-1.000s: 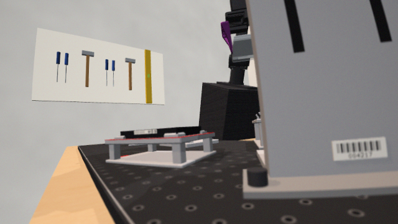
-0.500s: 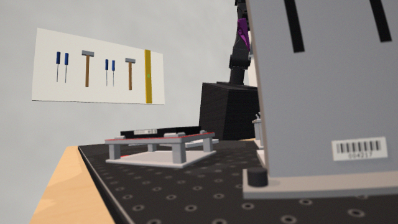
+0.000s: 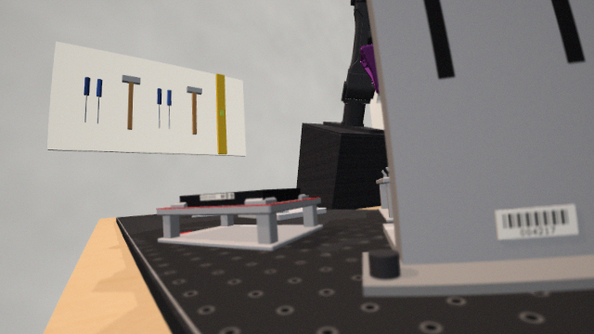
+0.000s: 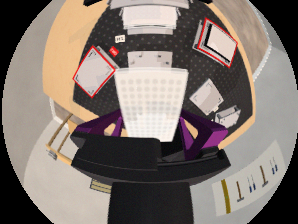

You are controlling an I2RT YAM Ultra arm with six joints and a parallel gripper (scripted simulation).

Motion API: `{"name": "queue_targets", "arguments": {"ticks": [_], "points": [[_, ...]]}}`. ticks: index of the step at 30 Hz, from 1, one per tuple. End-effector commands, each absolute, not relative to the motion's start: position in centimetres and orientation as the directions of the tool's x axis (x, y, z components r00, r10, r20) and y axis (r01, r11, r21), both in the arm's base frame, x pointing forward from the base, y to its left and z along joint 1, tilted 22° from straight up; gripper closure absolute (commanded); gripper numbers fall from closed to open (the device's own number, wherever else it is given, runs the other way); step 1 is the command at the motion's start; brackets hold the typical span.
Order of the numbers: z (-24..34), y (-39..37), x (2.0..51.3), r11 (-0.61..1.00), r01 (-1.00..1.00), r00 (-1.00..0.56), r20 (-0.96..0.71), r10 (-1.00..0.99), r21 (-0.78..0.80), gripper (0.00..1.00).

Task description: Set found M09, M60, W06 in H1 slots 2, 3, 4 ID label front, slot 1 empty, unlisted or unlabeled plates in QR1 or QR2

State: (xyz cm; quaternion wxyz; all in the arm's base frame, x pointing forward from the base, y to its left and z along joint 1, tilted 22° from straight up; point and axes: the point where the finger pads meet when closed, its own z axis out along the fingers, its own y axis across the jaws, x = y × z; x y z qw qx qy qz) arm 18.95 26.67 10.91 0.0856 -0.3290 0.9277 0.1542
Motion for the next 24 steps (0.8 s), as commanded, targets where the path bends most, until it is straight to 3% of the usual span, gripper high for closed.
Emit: {"name": "queue_targets", "arguments": {"ticks": [1, 24], "points": [[11.1, 27.5, 19.6, 0.732, -0.639, -0.764, -0.3, -0.571, 0.234, 0.14], [6.1, 29.9, 20.3, 0.732, -0.639, -0.764, -0.3, -0.571, 0.235, 0.14]]}}
